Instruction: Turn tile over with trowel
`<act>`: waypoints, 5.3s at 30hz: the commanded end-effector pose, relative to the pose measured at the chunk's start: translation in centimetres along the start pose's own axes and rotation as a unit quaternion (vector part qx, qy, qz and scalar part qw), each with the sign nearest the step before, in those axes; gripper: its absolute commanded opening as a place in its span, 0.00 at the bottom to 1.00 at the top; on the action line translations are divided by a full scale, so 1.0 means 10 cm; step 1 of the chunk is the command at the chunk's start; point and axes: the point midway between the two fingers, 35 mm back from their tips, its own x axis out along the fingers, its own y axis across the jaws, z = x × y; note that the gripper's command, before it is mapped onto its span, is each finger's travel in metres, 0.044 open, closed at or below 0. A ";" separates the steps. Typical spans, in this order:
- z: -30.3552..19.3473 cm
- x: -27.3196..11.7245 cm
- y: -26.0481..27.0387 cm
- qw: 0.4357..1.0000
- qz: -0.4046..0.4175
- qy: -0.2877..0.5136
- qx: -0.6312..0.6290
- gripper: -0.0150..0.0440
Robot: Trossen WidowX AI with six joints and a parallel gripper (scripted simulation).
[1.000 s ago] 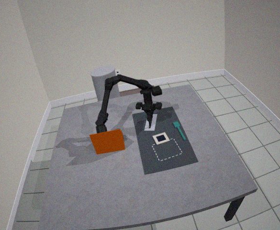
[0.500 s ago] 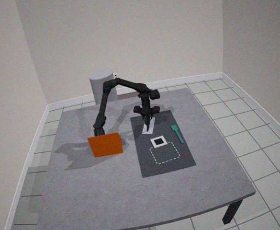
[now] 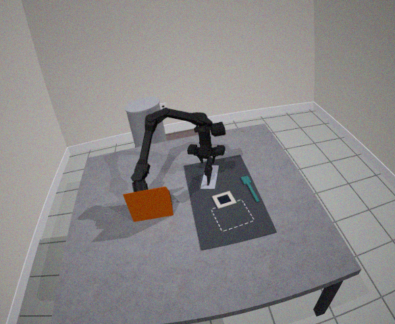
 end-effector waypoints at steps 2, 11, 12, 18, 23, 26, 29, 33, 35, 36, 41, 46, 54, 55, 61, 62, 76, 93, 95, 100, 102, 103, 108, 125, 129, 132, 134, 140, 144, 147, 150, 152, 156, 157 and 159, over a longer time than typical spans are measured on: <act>-0.01 -0.17 0.00 1.000 0.004 0.002 -0.003 0.71; 0.00 -0.28 0.02 1.000 0.008 0.003 -0.002 0.76; 0.00 -0.28 0.01 1.000 0.009 0.002 -0.006 0.76; 0.03 -0.24 0.00 0.996 0.026 -0.015 -0.088 0.76; 0.05 -0.21 -0.01 0.984 0.043 -0.033 -0.170 0.76; 0.06 -0.19 -0.01 0.973 0.052 -0.045 -0.219 0.76; 0.07 -0.17 -0.02 0.960 0.060 -0.057 -0.266 0.76; 0.09 -0.15 -0.02 0.939 0.071 -0.073 -0.329 0.76; 0.10 -0.14 -0.03 0.927 0.076 -0.082 -0.359 0.76; 0.10 -0.13 -0.03 0.920 0.078 -0.086 -0.374 0.76; 0.12 -0.11 -0.04 0.884 0.089 -0.108 -0.447 0.76; 0.13 -0.09 -0.04 0.841 0.098 -0.131 -0.515 0.76; 0.15 -0.06 -0.07 0.763 0.107 -0.171 -0.614 0.76; 0.16 -0.06 -0.07 0.752 0.108 -0.176 -0.626 0.76; 0.18 -0.04 -0.10 0.685 0.110 -0.208 -0.689 0.76; 0.18 -0.03 -0.10 0.675 0.109 -0.212 -0.698 0.76; 0.18 0.11 -0.34 0.632 0.092 -0.219 -0.738 0.76; 0.20 0.17 -0.34 0.398 0.083 -0.294 -0.865 0.76; 0.20 0.18 -0.34 0.367 0.081 -0.304 -0.875 0.76; 0.20 0.18 -0.35 0.288 0.073 -0.328 -0.897 0.76; 0.20 0.19 -0.36 0.256 0.069 -0.338 -0.903 0.76; 0.20 0.19 -0.36 0.240 0.067 -0.343 -0.906 0.76; 0.20 0.19 -0.38 0.161 0.056 -0.366 -0.915 0.76; 0.21 0.17 -0.43 -0.031 0.020 -0.423 -0.905 0.76; 0.21 0.19 -0.41 -0.031 0.020 -0.423 -0.905 0.76; 0.20 0.21 -0.38 -0.031 0.020 -0.423 -0.905 0.76; 0.19 0.23 -0.35 -0.031 0.020 -0.423 -0.905 0.76; 0.18 0.29 -0.28 -0.031 0.020 -0.423 -0.905 0.76; 0.18 0.33 -0.23 -0.031 0.020 -0.423 -0.905 0.76; 0.17 0.36 -0.19 -0.031 0.020 -0.423 -0.905 0.76; 0.17 0.39 -0.16 -0.031 0.020 -0.424 -0.905 0.76; 0.17 0.41 -0.13 -0.031 0.020 -0.424 -0.905 0.76; 0.17 0.45 -0.08 -0.031 0.020 -0.424 -0.905 0.76; 0.17 0.46 -0.07 -0.031 0.020 -0.424 -0.905 0.76; 0.17 0.49 -0.05 -0.031 0.020 -0.424 -0.905 0.76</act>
